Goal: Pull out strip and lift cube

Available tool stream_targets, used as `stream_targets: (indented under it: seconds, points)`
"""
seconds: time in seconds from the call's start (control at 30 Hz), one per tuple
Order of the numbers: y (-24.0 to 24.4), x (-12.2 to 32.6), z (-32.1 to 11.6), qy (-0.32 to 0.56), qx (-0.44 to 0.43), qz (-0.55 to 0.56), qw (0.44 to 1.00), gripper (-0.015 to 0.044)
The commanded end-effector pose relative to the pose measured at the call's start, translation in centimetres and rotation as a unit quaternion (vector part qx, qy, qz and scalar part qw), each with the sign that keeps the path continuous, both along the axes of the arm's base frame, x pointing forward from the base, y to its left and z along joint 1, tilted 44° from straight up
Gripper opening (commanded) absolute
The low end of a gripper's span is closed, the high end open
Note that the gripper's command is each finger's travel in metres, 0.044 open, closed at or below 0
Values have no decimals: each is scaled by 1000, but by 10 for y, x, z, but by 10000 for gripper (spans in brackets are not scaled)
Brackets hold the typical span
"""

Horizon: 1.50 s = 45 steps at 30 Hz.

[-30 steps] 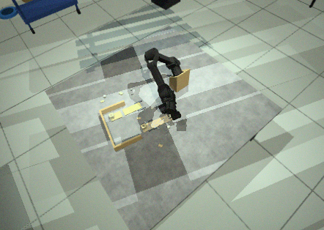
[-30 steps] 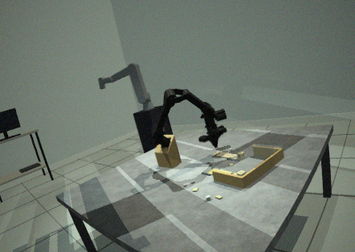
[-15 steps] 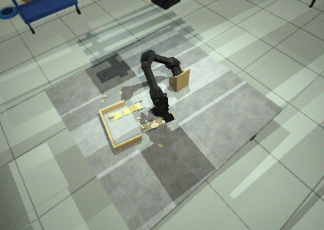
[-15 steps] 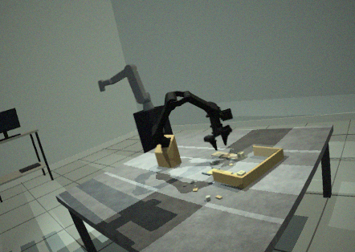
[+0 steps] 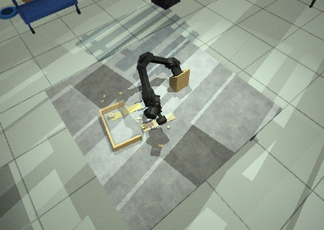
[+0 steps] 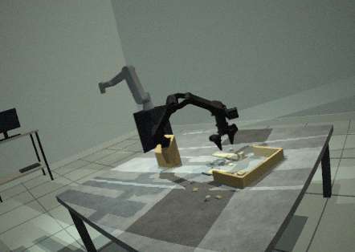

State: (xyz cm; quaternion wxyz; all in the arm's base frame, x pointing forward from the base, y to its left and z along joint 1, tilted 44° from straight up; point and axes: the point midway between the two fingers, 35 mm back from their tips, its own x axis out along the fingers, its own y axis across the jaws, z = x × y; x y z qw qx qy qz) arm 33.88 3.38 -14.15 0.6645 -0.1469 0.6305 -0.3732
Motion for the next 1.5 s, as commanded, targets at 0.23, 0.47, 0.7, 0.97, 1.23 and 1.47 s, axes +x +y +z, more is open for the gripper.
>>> stream_targets:
  seconds: [0.23, 0.47, 0.7, 0.97, 1.23, 1.47]
  points:
    - [-9, 38, 11, 1, -2, 0, 1000, 440]
    - [-14, 63, 18, 0, -2, 0, 1000, 440]
    - [-21, 87, 24, 0, -3, 0, 1000, 440]
    - [-27, 100, 25, 0, -3, 0, 1000, 361]
    - [-36, 100, 15, 0, -3, 1, 1000, 250]
    - [-44, 99, 7, 0, -3, 1, 1000, 250]
